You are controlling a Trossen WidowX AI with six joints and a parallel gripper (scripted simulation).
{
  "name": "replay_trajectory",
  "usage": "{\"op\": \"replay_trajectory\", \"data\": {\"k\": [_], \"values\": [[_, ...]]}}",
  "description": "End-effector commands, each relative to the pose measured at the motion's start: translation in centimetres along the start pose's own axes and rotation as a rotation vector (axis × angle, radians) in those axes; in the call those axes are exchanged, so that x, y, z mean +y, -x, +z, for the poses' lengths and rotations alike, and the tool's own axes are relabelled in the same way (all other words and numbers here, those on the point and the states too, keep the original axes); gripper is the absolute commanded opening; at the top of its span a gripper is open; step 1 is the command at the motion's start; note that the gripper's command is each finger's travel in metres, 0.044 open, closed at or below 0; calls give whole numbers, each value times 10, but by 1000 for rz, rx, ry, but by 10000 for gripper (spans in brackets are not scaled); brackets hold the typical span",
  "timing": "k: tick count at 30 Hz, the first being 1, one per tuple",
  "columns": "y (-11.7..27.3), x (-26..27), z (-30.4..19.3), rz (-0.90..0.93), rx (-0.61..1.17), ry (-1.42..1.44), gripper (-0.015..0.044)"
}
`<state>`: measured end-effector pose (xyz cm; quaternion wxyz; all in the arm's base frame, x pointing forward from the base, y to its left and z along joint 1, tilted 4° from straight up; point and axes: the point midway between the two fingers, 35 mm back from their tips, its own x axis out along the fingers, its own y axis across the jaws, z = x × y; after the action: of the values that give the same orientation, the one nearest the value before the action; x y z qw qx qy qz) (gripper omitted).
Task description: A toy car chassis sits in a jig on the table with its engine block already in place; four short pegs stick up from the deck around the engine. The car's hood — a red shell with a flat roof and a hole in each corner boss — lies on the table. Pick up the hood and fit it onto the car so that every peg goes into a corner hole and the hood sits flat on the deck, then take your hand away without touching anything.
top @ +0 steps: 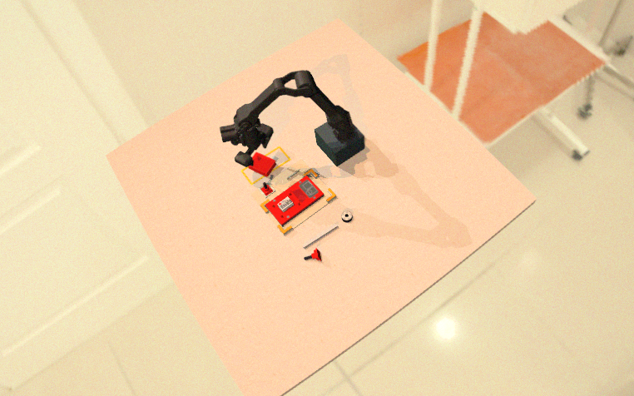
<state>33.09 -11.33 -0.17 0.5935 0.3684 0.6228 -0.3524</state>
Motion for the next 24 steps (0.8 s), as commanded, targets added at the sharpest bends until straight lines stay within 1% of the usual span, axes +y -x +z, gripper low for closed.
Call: {"op": "replay_trajectory", "data": {"k": [1,24], "values": [[-4,-1,0,-6,-1,6,440],[-20,-2,1,-6,-1,6,440]]}}
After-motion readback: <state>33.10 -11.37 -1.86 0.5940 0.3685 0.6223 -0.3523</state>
